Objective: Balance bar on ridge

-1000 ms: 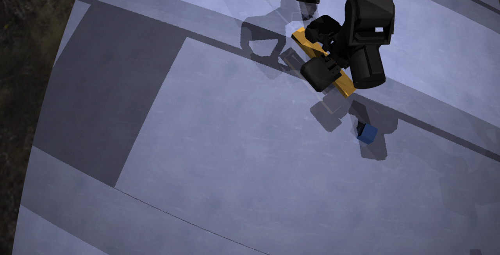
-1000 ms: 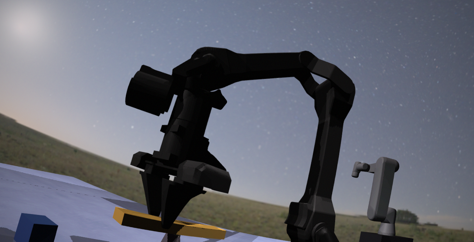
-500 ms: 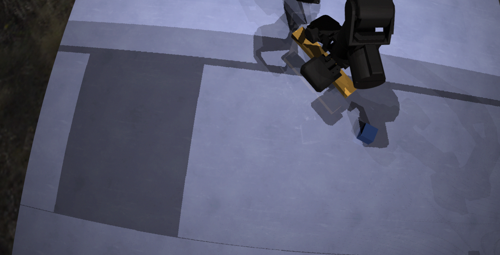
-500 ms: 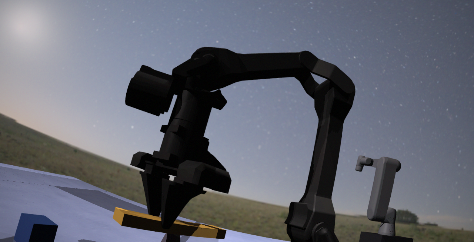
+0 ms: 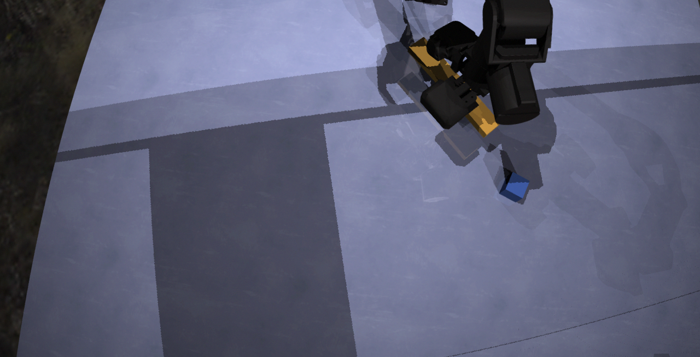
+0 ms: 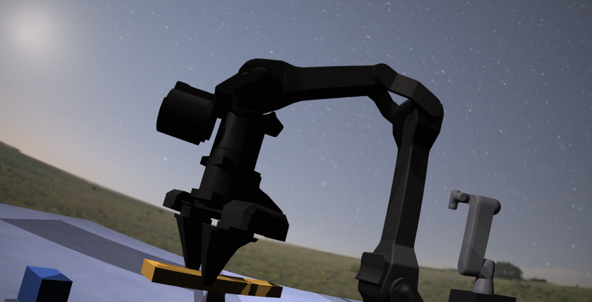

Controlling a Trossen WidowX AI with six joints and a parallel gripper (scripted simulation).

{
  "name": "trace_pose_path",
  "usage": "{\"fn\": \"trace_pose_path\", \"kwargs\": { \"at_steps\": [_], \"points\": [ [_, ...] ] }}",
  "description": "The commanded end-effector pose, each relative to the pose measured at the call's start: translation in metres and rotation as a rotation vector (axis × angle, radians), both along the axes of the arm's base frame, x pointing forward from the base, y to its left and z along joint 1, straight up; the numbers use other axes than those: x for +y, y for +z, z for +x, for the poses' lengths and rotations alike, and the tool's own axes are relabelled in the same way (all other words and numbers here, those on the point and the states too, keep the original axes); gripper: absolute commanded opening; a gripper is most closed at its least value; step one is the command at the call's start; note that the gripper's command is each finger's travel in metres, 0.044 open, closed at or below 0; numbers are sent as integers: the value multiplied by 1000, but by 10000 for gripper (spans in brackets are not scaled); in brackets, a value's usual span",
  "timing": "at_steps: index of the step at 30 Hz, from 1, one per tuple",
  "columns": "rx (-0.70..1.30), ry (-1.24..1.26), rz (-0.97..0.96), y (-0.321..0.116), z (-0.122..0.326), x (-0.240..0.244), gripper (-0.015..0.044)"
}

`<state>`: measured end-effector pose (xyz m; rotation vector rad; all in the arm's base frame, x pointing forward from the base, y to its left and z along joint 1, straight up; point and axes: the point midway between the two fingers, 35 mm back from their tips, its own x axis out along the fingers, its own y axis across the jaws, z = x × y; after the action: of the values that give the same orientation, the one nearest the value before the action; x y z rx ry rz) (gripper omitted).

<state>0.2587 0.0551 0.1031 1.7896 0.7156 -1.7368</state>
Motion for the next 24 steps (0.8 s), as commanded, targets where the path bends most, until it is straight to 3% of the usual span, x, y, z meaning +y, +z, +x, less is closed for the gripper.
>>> {"fn": "trace_pose_path", "kwargs": {
  "at_steps": [1,2,9,24],
  "points": [
    [0,0,0,0,0,0,0],
    [0,0,0,0,0,0,0],
    [0,0,0,0,0,0,167],
    [0,0,0,0,0,0,168]
  ]
}}
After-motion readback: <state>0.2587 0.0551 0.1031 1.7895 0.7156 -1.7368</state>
